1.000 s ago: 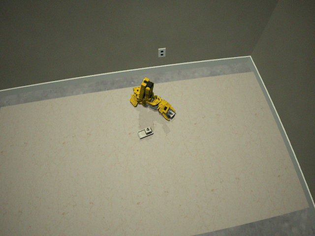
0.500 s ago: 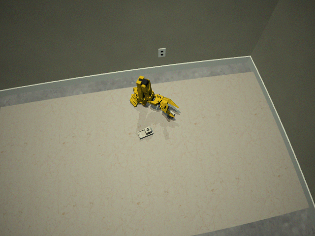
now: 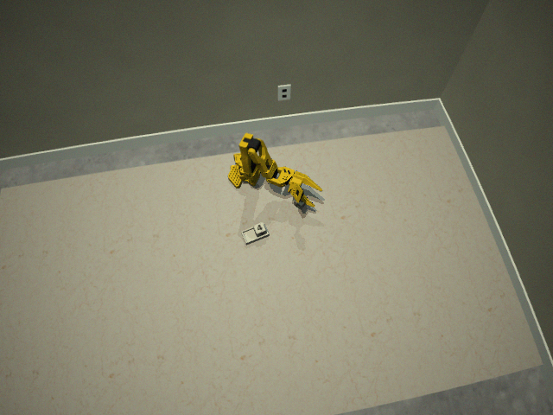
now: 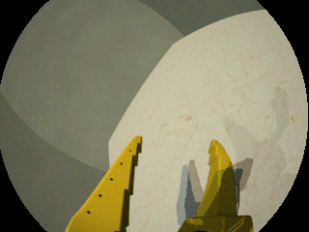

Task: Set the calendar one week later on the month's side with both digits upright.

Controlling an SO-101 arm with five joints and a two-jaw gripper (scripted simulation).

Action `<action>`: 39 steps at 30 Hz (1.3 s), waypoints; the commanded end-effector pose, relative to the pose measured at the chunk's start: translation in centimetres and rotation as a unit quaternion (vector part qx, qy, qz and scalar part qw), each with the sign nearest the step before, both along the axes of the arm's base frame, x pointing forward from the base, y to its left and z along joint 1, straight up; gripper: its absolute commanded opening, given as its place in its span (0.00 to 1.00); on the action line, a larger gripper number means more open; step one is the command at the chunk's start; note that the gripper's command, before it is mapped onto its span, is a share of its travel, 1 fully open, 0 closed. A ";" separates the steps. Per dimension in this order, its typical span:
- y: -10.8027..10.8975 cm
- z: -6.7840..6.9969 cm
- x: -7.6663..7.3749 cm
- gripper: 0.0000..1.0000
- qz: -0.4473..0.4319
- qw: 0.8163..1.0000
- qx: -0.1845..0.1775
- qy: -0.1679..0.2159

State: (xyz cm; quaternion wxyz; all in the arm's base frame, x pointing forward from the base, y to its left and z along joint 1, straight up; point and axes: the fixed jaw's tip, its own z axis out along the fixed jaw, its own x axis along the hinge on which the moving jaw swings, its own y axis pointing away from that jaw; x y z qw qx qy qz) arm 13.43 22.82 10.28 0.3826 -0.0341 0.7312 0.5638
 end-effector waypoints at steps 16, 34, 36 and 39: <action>3.3 1.7 1.3 0.35 0.032 0.982 -0.184 0.013; 0.5 3.7 -0.6 0.35 0.055 0.970 -0.238 -0.003; 0.0 4.0 -0.9 0.35 0.058 0.969 -0.241 -0.012; -0.6 4.3 -1.3 0.35 0.061 0.967 -0.246 -0.017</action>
